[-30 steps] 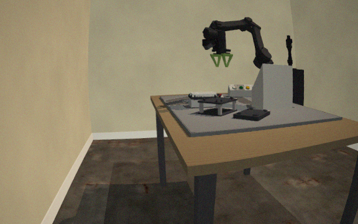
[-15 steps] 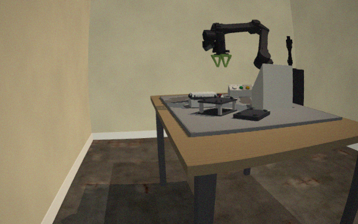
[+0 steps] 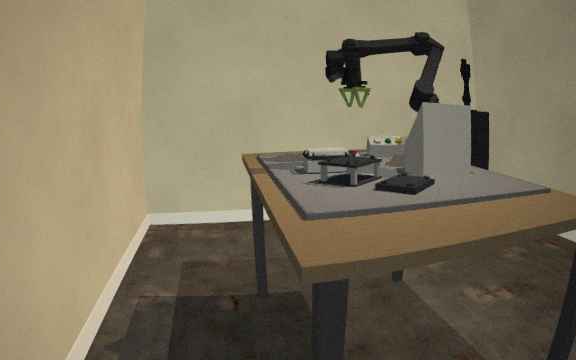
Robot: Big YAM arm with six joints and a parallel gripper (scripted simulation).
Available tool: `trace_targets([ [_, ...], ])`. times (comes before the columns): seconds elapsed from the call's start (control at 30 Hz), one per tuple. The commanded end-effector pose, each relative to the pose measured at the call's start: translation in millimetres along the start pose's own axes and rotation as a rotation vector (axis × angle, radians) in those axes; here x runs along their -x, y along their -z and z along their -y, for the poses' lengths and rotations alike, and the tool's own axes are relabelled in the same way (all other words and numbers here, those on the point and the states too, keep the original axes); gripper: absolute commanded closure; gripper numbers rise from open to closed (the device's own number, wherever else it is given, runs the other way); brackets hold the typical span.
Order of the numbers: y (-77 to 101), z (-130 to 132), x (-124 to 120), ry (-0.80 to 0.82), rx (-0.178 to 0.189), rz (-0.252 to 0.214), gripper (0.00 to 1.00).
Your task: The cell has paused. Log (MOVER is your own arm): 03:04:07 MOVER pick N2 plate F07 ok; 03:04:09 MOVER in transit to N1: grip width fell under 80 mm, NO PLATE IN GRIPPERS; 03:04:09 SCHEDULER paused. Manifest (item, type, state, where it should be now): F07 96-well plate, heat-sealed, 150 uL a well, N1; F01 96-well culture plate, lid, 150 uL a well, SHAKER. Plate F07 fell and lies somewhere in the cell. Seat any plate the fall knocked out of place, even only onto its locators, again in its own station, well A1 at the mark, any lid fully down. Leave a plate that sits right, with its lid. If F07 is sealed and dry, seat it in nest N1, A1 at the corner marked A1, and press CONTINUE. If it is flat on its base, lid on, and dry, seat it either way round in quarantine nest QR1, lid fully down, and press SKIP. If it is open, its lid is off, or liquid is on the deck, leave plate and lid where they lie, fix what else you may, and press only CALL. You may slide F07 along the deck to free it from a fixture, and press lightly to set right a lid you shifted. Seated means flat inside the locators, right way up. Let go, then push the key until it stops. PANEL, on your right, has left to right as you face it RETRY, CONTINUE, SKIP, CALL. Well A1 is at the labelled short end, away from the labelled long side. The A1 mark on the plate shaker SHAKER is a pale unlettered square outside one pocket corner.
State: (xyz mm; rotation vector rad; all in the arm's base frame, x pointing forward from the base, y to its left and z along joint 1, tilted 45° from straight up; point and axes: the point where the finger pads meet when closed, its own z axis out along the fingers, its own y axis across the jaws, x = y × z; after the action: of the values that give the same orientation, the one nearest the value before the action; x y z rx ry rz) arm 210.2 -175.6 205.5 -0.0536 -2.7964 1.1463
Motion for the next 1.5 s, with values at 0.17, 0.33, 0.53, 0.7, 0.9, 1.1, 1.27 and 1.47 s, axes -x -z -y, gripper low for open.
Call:
trace_targets([
  [0.17, 1.4, 10.3, -10.2, 0.055, 0.001, 0.002, 0.0],
  [0.33, 4.4, 30.1, -26.5, 0.045, -0.002, 0.012, 0.0],
  [0.53, 13.4, 62.5, -43.2, 0.014, -0.022, 0.041, 0.0],
  [0.7, 14.6, 73.4, -55.8, 0.015, -0.025, 0.039, 0.0],
  [0.9, 16.5, 95.5, -79.8, 0.012, -0.037, 0.041, 0.0],
  [1.1, 15.7, 109.3, -95.6, 0.02, -0.038, 0.034, 0.0],
  [1.27, 9.1, 97.2, -95.8, 0.041, -0.019, 0.019, 0.0],
  [1.47, -5.3, 92.7, -94.5, 0.058, -0.002, 0.001, 0.0],
])
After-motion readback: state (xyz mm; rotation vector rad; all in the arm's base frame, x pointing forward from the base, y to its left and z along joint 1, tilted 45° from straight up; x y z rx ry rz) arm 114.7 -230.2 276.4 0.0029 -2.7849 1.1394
